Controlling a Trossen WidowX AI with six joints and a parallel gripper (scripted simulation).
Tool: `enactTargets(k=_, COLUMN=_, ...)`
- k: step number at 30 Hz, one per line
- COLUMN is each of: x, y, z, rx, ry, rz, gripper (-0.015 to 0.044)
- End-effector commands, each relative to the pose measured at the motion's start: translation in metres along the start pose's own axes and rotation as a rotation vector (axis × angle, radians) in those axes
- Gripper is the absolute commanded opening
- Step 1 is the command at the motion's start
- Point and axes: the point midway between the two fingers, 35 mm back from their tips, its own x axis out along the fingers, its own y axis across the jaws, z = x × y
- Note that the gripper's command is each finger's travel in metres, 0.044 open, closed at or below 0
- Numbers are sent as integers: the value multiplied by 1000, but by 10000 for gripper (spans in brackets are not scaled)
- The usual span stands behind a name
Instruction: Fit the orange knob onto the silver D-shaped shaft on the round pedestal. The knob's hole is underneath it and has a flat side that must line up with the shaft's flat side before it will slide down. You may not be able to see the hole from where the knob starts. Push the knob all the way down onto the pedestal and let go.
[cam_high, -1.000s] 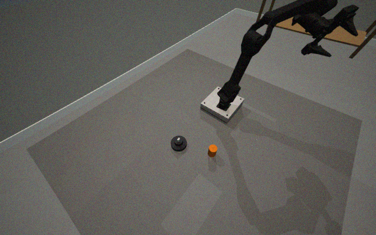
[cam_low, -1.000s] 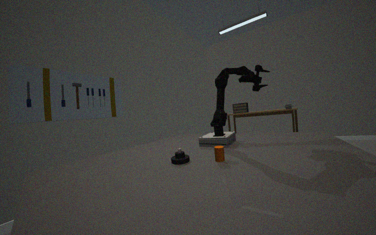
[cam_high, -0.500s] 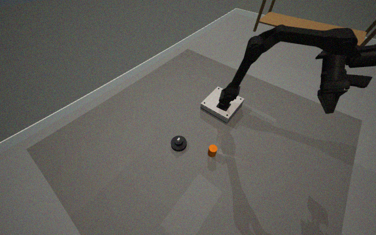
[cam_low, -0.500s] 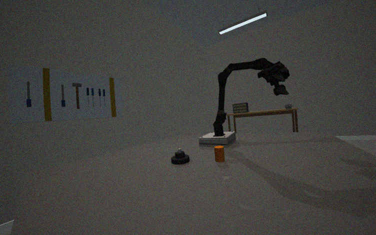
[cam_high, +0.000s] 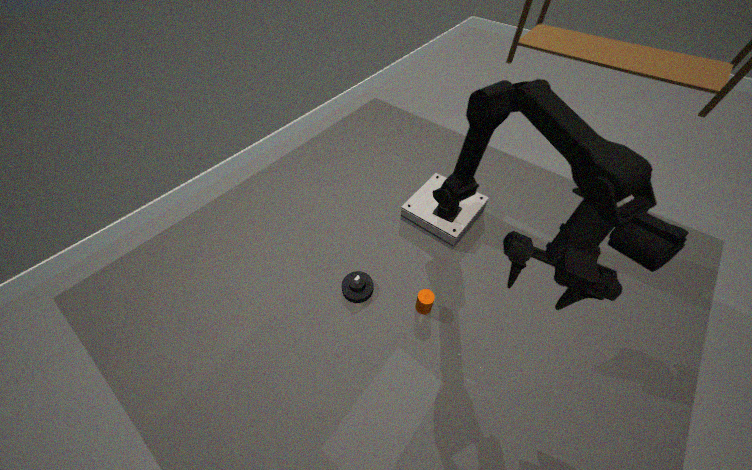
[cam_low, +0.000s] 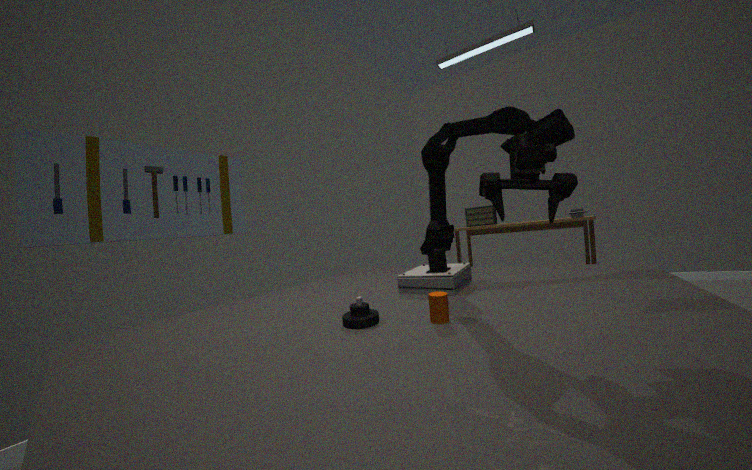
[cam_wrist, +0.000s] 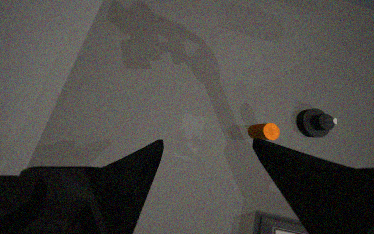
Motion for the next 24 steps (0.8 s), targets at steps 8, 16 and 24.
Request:
enactTargets(k=8, x=69, y=-112, z=5, rx=807, ry=269, rz=-109, gripper=440)
enactTargets(k=16, x=94, y=-181, z=-17, rx=1401, ry=439, rz=-199, gripper=440)
enactTargets(k=24, x=103, y=-184, z=-16, rx=1401, ry=439, rz=-199, gripper=440)
